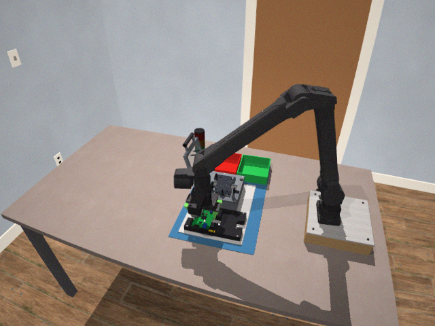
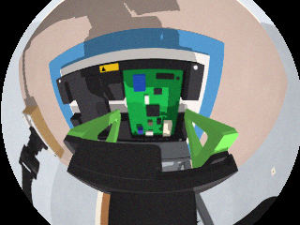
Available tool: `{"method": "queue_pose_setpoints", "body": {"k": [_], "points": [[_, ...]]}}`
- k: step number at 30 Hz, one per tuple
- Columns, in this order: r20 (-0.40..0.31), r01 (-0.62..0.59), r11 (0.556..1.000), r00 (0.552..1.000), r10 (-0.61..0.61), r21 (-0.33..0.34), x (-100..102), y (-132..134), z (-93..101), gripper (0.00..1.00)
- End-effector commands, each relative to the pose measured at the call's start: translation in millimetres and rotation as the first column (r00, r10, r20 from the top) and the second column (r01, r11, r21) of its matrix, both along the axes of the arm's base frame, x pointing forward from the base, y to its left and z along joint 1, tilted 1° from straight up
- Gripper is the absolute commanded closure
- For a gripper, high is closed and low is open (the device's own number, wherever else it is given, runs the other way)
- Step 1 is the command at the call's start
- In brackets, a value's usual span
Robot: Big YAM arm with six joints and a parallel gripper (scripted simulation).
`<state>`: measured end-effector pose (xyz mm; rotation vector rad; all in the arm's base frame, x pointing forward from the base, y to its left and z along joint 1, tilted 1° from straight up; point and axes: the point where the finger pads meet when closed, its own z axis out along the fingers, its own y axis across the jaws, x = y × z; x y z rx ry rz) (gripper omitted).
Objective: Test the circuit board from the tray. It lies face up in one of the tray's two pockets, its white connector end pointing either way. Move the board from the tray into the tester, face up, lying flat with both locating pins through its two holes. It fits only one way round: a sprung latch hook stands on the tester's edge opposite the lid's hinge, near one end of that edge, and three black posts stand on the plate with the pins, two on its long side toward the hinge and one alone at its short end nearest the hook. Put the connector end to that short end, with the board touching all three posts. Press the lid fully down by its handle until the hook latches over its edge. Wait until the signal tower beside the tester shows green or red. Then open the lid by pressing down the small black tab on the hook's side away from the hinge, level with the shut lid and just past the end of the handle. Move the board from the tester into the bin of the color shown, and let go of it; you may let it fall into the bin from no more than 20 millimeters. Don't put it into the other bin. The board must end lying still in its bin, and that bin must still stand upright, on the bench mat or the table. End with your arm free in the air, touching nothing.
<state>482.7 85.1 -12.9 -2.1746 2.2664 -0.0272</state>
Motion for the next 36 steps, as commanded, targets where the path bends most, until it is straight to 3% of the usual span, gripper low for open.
{"method": "queue_pose_setpoints", "body": {"k": [1,36], "points": [[0.029,0.004,1.000,1.000,-0.004,0.004,15.9,-3.7,4.1,0.08],[0.035,0.004,1.000,0.999,-0.004,0.006,20.3,-2.9,7.5,0.08]]}}
